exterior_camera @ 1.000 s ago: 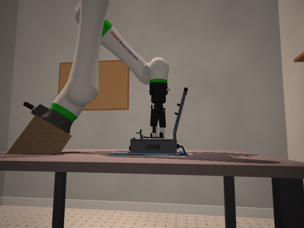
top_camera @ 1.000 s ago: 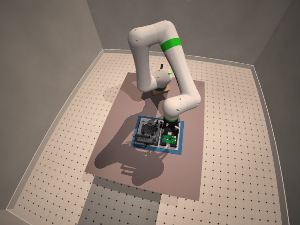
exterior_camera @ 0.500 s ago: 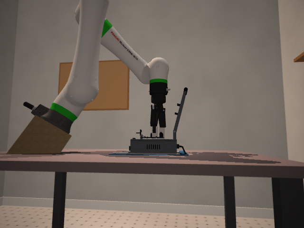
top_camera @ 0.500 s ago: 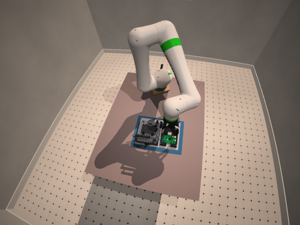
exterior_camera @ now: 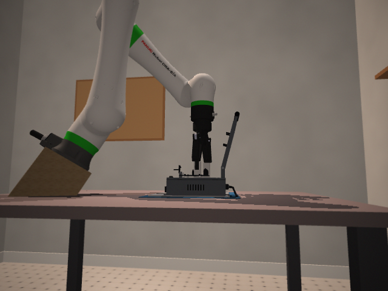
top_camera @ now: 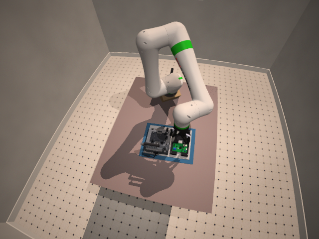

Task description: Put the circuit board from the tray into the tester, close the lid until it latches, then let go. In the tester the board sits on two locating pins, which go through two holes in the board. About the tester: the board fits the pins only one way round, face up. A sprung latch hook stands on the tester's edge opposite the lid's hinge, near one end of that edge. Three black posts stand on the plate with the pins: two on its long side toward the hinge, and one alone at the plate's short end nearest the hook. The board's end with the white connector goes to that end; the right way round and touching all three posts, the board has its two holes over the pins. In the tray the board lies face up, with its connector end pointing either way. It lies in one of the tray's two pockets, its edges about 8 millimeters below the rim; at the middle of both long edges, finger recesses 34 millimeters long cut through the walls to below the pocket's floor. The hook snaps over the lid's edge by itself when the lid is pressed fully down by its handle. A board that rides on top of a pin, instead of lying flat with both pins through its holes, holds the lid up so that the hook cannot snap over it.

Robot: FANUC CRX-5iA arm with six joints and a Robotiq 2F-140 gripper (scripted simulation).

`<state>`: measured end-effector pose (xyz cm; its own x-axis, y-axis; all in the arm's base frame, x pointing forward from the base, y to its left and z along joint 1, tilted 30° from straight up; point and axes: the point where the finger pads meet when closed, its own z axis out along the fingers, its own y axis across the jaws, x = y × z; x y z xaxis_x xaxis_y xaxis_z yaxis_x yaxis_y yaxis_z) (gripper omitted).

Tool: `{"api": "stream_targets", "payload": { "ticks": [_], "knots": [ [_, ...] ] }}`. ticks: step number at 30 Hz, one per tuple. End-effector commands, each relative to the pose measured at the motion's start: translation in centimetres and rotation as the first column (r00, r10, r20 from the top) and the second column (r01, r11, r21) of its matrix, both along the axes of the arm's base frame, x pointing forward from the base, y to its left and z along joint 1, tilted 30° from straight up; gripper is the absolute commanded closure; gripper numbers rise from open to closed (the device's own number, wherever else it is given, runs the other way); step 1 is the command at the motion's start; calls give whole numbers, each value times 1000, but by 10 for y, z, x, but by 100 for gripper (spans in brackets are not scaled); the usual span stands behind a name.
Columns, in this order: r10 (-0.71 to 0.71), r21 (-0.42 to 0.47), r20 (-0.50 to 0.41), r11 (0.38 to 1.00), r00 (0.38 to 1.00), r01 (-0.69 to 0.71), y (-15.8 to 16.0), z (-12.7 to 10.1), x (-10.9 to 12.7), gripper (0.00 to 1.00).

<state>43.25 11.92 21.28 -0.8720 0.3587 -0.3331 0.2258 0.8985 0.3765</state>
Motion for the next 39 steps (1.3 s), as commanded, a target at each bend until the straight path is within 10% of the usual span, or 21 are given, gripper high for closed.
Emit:
{"api": "stream_targets", "payload": {
  "ticks": [1,39],
  "knots": [
    [0,0,0,1000,1000,0,0,0,0,42],
    [0,0,0,1000,1000,0,6,8,12,42]
  ]
}}
